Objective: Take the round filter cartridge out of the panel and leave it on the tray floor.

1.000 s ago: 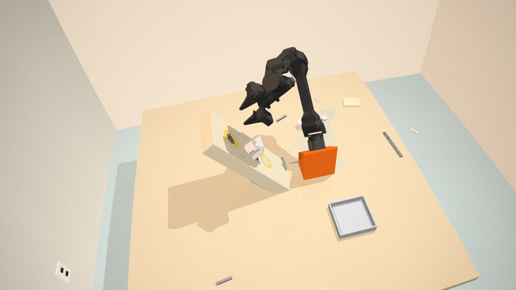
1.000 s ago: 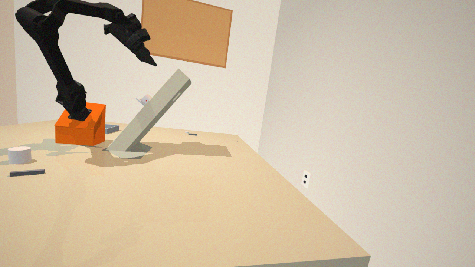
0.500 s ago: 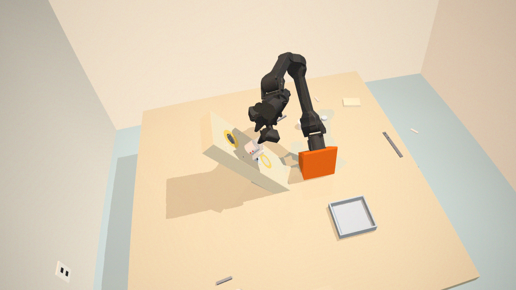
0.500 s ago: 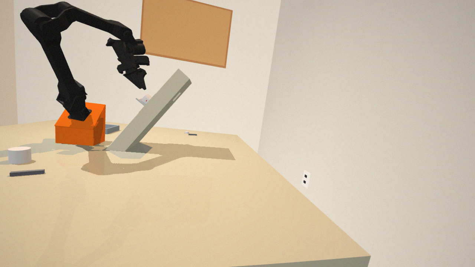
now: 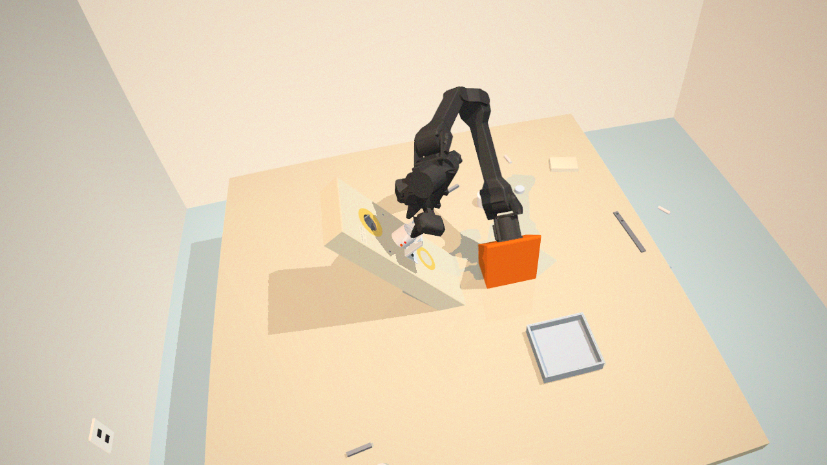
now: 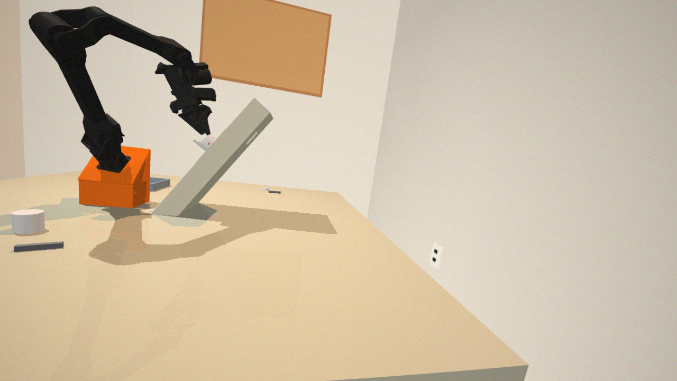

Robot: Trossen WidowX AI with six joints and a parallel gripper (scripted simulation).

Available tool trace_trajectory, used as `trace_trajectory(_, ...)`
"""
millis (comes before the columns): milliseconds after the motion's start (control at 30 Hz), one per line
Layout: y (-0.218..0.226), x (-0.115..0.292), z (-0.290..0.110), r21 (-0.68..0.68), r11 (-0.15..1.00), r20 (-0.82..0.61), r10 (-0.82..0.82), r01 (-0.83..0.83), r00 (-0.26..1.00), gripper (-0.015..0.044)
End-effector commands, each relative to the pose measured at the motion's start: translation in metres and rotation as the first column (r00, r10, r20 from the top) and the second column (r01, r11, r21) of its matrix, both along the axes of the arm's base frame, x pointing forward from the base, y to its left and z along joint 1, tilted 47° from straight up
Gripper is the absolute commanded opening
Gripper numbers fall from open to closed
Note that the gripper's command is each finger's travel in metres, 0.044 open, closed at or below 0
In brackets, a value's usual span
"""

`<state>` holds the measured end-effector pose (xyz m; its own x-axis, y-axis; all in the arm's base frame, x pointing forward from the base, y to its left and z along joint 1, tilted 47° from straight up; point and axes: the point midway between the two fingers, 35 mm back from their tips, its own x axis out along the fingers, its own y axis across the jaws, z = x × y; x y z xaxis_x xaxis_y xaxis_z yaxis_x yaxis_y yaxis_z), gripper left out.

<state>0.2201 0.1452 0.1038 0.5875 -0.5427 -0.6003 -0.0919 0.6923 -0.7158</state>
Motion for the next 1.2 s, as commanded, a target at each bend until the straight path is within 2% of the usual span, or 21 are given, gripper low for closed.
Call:
trace_trajectory(0,-0.006,0.004,-0.005,-0.007,1.000,-0.002,0.002,-0.002,1.000,0.0305)
trace_trajectory(533,-0.019,0.017,-0.017,-0.010,1.000,0.002,0.001,-0.001,1.000,0.0305)
trace_trajectory(1133,-0.016,0.015,-0.015,-0.002,1.000,0.003,-0.002,0.002,1.000,0.0185)
trace_trajectory(1167,-0.016,0.015,-0.015,-0.002,1.000,0.003,-0.002,0.002,1.000,0.0159)
